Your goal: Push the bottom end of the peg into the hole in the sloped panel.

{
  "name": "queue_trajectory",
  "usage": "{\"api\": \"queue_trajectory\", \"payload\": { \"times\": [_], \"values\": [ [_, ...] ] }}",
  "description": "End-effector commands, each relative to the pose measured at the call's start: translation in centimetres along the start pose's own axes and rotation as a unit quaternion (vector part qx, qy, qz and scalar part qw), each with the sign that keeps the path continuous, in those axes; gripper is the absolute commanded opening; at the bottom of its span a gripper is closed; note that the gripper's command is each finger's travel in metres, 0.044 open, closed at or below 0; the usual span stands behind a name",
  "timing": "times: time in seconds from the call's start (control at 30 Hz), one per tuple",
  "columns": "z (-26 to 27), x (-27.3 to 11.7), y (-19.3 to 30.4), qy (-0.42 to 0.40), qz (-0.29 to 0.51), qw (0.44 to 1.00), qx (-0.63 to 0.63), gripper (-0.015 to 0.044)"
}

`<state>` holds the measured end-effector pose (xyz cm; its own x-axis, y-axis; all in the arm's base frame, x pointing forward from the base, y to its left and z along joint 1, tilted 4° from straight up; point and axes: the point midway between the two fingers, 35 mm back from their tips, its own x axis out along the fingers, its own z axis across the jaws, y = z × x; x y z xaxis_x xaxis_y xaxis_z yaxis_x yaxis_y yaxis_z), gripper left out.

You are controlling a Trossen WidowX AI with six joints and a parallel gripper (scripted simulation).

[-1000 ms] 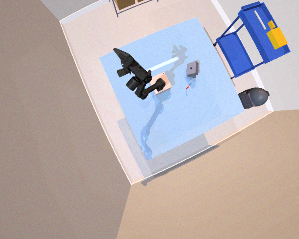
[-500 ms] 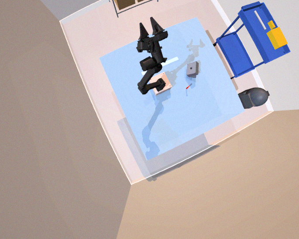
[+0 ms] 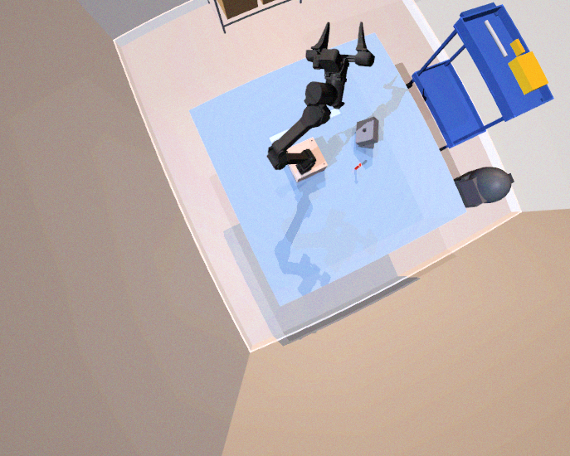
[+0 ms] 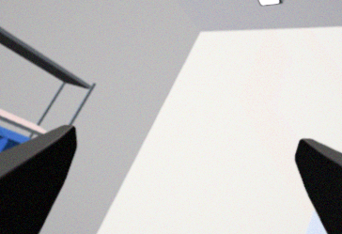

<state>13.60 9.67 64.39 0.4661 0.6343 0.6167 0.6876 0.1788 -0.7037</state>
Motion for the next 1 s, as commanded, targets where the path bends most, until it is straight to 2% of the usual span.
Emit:
{"api": "queue_trajectory", "payload": {
  "times": [0.0,0.43,0.7,0.97],
  "values": [
    [-2.4,0.2,3.5,0.047,0.038,0.997,0.045,0.0440],
    [-9.5,-1.8,16.6,0.191,0.184,0.948,0.176,0.0440],
    [-12.6,-5.2,24.5,0.277,0.267,0.888,0.251,0.0440],
    [-14.5,-10.2,31.9,0.364,0.340,0.806,0.321,0.0440]
  ]
}}
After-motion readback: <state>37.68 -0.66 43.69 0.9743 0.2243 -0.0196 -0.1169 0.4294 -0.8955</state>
